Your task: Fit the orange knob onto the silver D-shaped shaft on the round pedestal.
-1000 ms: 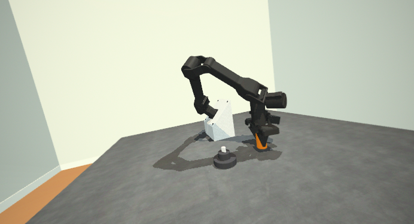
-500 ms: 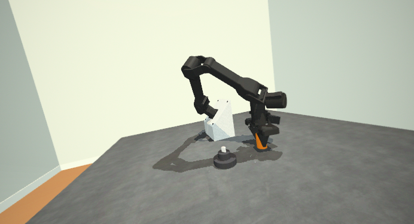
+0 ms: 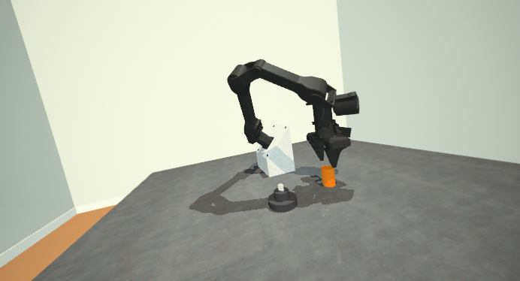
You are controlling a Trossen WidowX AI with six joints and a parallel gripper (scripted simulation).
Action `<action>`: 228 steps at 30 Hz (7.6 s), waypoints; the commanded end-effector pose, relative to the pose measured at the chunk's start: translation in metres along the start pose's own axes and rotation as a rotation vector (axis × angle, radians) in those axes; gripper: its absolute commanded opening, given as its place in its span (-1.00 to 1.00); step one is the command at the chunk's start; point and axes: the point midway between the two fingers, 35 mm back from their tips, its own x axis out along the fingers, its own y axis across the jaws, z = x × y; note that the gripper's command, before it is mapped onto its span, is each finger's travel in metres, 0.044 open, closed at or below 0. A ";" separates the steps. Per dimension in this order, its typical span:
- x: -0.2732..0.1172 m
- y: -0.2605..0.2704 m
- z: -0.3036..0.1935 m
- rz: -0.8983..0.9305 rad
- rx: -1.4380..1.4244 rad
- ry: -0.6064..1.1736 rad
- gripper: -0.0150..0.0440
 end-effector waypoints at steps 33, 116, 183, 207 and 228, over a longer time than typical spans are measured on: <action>0.031 -0.001 -0.001 0.004 0.013 -0.004 1.00; -0.063 -0.006 0.007 0.004 0.012 -0.009 -0.49; -0.031 -0.065 -0.156 0.001 0.010 -0.008 -0.49; 0.003 -0.065 -0.180 0.002 0.012 0.007 -0.49; 0.003 -0.067 -0.182 0.002 0.016 0.007 -0.49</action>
